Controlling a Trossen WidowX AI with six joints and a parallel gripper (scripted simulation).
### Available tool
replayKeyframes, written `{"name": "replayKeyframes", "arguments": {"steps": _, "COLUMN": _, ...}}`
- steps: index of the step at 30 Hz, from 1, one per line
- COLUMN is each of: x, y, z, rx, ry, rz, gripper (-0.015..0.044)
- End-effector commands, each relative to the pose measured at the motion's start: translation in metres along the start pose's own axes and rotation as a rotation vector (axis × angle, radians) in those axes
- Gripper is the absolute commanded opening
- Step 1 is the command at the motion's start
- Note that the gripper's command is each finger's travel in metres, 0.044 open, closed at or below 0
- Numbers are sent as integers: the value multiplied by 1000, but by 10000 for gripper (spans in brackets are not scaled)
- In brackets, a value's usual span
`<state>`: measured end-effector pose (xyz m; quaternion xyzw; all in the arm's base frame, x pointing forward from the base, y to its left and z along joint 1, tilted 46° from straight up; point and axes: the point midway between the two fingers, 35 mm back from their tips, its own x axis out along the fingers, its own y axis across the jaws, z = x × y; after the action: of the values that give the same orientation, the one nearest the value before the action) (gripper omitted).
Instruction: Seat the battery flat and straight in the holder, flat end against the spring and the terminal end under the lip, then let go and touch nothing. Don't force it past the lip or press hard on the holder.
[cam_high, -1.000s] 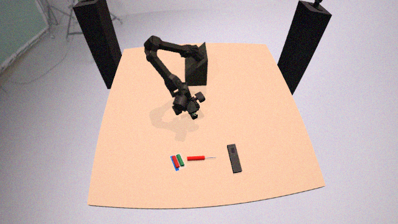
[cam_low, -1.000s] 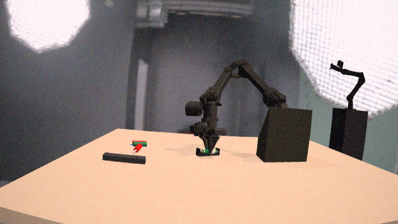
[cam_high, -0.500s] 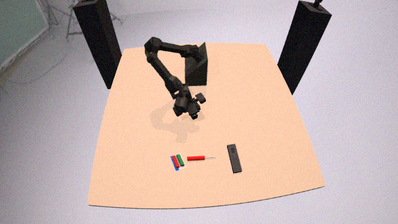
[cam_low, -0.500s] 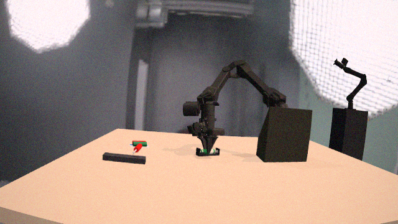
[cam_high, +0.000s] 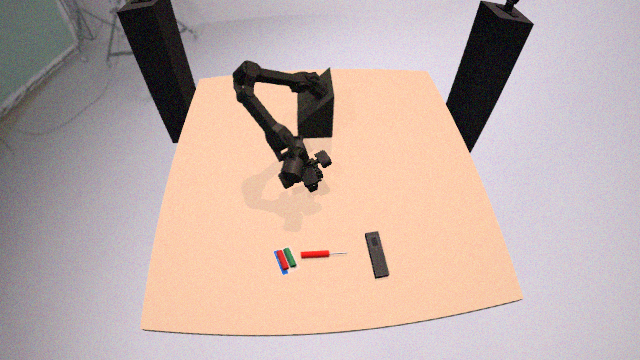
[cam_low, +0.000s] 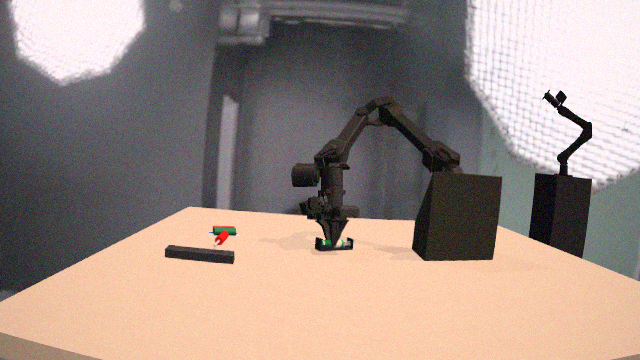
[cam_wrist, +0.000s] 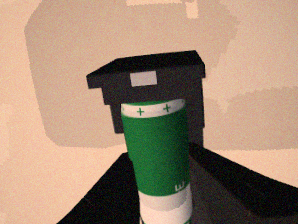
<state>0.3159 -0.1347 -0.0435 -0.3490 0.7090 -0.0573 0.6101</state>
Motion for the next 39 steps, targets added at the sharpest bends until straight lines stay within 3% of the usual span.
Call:
{"name": "replayKeyframes", "arguments": {"steps": 1, "x": 0, "y": -1, "z": 1, "rx": 5, "ry": 2, "rz": -2, "gripper": 93}}
{"name": "replayKeyframes", "arguments": {"steps": 4, "x": 0, "y": -1, "z": 1, "rx": 5, "ry": 2, "rz": -2, "gripper": 169}}
{"name": "replayKeyframes", "arguments": {"steps": 21, "x": -14, "y": 3, "z": 1, "rx": 0, "ry": 0, "rz": 1, "gripper": 169}}
{"name": "replayKeyframes", "arguments": {"steps": 23, "x": -18, "y": 6, "z": 1, "rx": -8, "ry": 5, "rz": 7, "gripper": 221}}
{"name": "replayKeyframes", "arguments": {"steps": 31, "x": -84, "y": 21, "z": 3, "rx": 0, "ry": -1, "rz": 4, "gripper": 431}}
{"name": "replayKeyframes", "arguments": {"steps": 39, "x": -83, "y": 26, "z": 2, "rx": 0, "ry": -1, "rz": 4, "gripper": 440}}
